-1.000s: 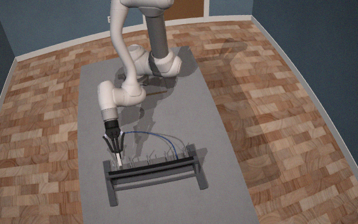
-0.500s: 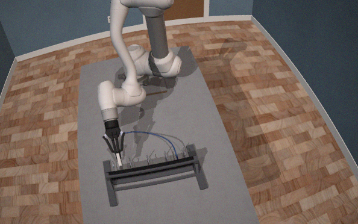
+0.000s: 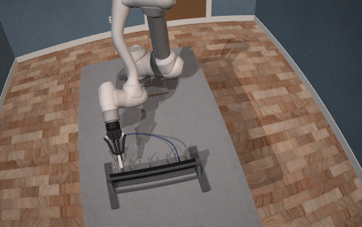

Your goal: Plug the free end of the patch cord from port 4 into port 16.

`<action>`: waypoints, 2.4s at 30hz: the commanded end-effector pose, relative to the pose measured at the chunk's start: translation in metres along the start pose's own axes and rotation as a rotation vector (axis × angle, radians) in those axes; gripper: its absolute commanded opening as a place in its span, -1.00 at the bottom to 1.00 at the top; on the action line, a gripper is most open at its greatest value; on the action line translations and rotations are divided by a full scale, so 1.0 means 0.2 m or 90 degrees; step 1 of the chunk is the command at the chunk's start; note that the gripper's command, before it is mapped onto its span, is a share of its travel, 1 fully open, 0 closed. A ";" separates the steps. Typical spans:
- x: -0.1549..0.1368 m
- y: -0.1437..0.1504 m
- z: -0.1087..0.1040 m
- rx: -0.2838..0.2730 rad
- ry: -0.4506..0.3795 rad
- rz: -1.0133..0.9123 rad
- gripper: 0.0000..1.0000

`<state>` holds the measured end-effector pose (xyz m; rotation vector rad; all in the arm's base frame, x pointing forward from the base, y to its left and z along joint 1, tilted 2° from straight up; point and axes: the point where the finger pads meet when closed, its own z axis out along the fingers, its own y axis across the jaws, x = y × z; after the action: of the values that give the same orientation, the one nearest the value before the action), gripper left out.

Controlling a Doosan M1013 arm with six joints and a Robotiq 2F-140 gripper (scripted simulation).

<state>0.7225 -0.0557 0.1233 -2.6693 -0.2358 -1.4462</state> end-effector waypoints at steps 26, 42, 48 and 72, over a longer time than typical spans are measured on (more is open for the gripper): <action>0.00 0.00 -0.68 0.000 0.000 0.000 -1.00; 0.01 0.12 -0.69 -0.043 -0.006 -0.055 -1.00; 0.00 0.37 -0.69 -0.130 -0.048 -0.175 -1.00; -0.42 0.84 -0.87 -0.154 -0.420 -0.558 -1.00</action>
<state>0.5741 -0.2540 0.1524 -3.4015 -1.4267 -0.8655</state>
